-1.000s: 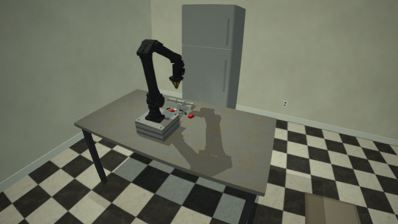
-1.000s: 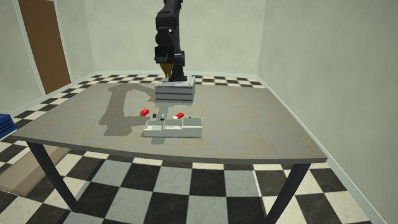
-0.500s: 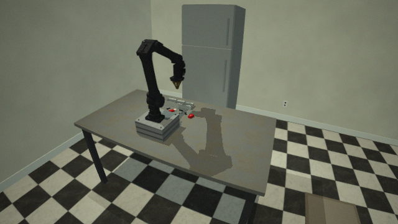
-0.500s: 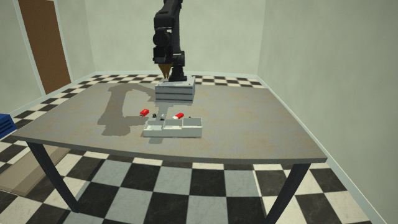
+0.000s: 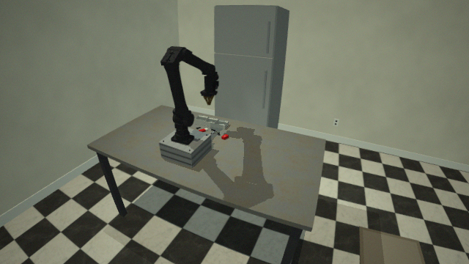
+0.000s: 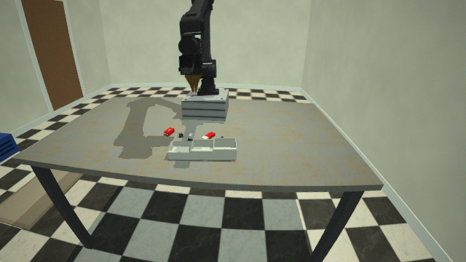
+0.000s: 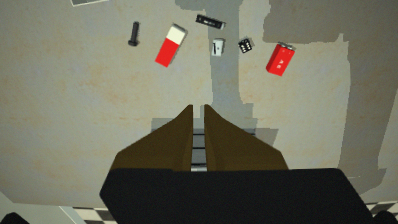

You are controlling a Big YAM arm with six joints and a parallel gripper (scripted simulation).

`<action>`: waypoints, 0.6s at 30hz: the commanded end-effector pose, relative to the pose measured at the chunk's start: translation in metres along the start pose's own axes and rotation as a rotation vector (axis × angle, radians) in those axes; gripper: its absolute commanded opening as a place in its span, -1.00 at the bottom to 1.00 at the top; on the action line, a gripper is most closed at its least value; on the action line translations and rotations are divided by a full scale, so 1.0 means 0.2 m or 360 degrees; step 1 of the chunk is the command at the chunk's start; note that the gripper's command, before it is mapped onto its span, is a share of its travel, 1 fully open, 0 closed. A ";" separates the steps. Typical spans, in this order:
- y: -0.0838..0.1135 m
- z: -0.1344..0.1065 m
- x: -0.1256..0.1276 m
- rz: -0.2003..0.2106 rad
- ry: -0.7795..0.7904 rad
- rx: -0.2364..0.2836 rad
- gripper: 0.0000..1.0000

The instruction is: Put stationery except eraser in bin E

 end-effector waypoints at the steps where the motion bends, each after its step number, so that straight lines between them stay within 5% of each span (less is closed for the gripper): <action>1: 0.07 0.05 0.01 0.0013 -0.0001 -0.0065 -0.84; 18: 0.06 0.01 -0.02 0.0002 0.0005 -0.0033 -0.84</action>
Point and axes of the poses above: the point where the finger pads meet when closed, its own y axis back along the fingers, its own x axis across the jaws, z = x × y, the point moved 6 cm from there along y, back along the fingers, and after that the axes turned 11 degrees about -y, right-handed, at the moved point
